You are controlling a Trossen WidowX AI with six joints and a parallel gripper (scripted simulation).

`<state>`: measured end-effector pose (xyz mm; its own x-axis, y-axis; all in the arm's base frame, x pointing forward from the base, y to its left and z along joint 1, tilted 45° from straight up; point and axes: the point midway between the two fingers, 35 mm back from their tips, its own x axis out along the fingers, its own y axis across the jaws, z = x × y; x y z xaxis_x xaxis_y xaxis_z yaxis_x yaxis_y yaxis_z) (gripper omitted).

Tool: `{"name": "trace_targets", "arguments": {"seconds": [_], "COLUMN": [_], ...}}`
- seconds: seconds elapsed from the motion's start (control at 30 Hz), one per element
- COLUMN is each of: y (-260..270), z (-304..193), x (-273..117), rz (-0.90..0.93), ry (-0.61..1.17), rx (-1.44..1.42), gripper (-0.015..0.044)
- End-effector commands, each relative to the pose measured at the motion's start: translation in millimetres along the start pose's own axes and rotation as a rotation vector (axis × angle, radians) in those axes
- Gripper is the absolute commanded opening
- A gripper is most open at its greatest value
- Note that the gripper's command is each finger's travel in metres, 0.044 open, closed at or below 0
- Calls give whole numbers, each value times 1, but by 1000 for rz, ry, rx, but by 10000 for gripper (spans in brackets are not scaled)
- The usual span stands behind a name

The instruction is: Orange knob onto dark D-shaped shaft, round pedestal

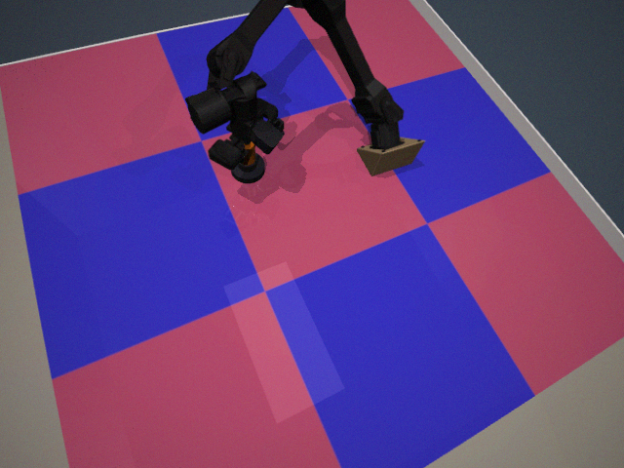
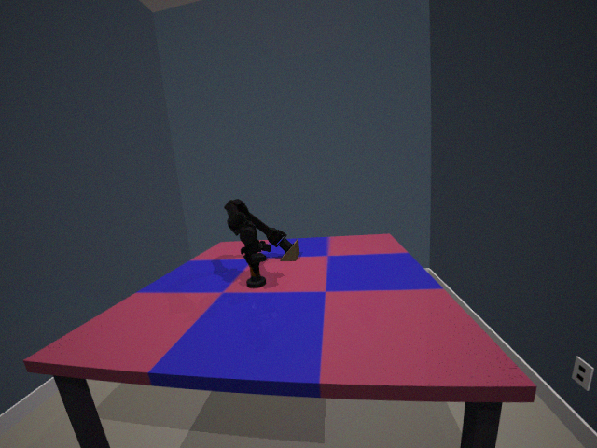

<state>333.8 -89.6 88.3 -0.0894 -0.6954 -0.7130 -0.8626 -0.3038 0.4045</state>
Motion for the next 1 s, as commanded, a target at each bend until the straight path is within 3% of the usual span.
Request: {"name": "trace_targets", "arguments": {"seconds": [0.0, 0.97], "y": [2, 1], "z": [2, 2], "x": [0, 1], "rz": [6, 6], "ry": [-4, -4], "rx": [-48, 27], "gripper": [0, 0]}}
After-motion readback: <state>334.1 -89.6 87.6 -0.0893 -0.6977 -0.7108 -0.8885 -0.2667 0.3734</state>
